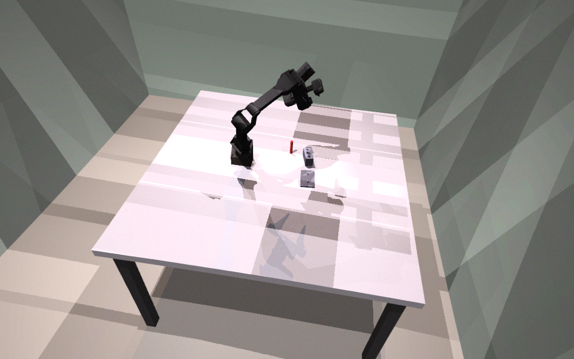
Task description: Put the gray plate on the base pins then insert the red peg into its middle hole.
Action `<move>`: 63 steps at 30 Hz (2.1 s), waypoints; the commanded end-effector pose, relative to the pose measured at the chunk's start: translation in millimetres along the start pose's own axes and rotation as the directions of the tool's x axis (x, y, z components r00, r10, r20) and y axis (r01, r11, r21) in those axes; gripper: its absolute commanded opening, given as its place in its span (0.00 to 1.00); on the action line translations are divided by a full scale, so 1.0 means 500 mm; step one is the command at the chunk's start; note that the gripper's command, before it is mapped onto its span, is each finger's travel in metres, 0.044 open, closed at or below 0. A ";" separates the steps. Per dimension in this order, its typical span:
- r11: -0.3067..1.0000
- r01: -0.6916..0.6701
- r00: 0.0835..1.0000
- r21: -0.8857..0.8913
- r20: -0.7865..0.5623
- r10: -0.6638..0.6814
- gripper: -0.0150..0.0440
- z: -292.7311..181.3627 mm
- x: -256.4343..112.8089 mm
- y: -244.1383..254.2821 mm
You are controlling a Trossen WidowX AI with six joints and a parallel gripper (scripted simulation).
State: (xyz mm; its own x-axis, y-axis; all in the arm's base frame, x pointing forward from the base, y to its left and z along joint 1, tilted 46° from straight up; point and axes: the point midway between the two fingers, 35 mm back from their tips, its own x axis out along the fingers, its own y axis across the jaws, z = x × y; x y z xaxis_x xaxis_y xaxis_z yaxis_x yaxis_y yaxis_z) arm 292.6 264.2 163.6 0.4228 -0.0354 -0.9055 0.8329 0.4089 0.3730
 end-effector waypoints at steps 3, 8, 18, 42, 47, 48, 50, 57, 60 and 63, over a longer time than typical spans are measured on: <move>0.965 0.258 0.926 0.053 0.273 -0.262 1.00 0.098 0.163 -0.056; 0.882 0.463 0.768 0.093 0.454 -0.451 1.00 0.181 0.271 -0.129; 0.832 0.540 0.678 0.129 0.519 -0.520 1.00 0.227 0.327 -0.165; 0.832 0.539 0.677 0.128 0.522 -0.519 1.00 0.314 0.437 -0.245; 0.832 0.540 0.677 0.127 0.522 -0.519 1.00 0.323 0.448 -0.252; 0.832 0.540 0.677 0.127 0.522 -0.520 1.00 0.324 0.450 -0.254; 0.831 0.541 0.677 0.127 0.521 -0.520 1.00 0.328 0.454 -0.257; 0.831 0.541 0.676 0.128 0.521 -0.520 1.00 0.340 0.469 -0.269; 0.831 0.540 0.676 0.128 0.521 -0.520 1.00 0.345 0.476 -0.274; 0.832 0.540 0.676 0.129 0.522 -0.520 1.00 0.350 0.482 -0.279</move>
State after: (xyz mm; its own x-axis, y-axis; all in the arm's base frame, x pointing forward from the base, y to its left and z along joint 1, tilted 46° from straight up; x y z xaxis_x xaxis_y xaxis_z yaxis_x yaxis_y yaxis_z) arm 342.0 44.1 -67.3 0.0391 -0.7076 -0.7055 0.9691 0.1988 -0.1457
